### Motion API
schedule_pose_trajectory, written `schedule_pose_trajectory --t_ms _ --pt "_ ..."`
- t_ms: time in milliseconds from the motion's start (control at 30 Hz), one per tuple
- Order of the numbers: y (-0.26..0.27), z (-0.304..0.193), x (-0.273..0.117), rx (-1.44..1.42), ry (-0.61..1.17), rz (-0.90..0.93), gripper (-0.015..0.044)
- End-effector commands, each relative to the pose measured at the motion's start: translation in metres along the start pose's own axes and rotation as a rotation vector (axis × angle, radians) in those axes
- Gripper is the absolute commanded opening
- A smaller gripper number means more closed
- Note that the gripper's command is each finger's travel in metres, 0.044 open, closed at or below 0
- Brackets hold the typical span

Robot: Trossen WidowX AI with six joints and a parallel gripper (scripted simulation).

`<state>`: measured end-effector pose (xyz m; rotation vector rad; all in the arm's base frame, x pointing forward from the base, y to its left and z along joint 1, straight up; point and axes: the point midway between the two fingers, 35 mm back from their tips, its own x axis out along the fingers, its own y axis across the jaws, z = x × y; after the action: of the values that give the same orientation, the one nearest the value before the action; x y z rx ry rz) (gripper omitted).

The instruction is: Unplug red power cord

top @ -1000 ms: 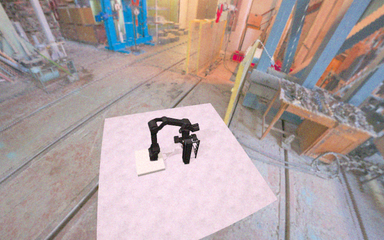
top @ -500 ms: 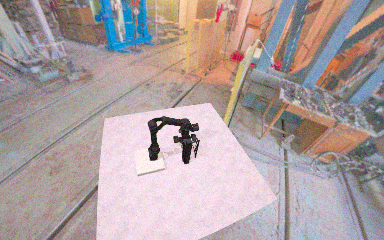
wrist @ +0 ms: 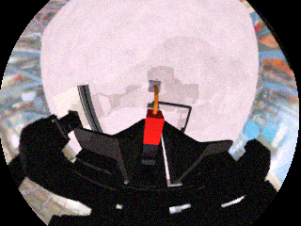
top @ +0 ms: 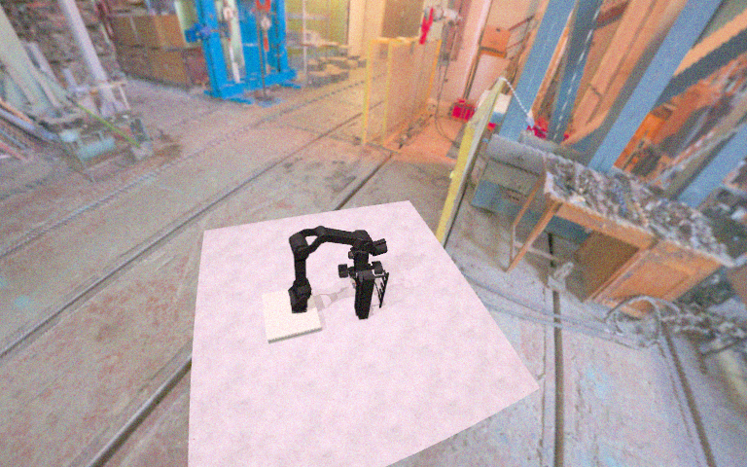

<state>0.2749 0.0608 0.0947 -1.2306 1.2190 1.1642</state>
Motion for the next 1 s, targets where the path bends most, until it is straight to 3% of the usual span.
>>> schedule_pose_trajectory --t_ms 0,733,967 --pt "-0.001 0.021 -0.003 -0.018 -0.04 -0.006 0.0" --pt "0.003 0.056 -0.009 -0.019 -0.042 -0.003 0.0" --pt "0.004 0.041 -0.004 -0.02 -0.039 -0.001 0.0184"
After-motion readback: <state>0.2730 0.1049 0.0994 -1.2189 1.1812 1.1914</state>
